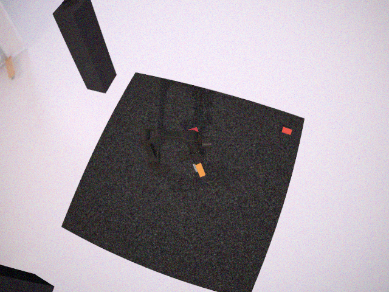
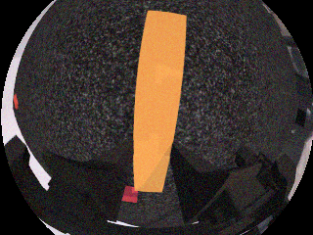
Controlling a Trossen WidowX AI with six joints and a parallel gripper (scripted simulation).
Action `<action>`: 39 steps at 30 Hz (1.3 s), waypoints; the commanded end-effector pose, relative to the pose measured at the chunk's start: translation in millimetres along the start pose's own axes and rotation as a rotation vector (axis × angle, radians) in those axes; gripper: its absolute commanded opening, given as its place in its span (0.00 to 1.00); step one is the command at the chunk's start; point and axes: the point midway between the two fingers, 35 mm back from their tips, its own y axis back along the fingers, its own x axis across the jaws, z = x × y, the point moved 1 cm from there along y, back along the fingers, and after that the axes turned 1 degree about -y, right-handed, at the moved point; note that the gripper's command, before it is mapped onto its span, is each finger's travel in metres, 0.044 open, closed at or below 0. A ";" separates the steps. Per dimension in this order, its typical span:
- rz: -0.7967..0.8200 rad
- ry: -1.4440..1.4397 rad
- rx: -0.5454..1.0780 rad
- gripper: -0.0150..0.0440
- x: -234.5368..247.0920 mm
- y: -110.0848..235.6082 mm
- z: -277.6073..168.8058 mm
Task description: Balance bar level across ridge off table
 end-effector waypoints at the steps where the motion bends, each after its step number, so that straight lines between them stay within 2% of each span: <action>1: -0.002 -0.001 0.006 0.25 -0.6 -1.0 -0.9; 39: -0.002 -0.001 0.006 0.25 -0.6 -4.2 -0.8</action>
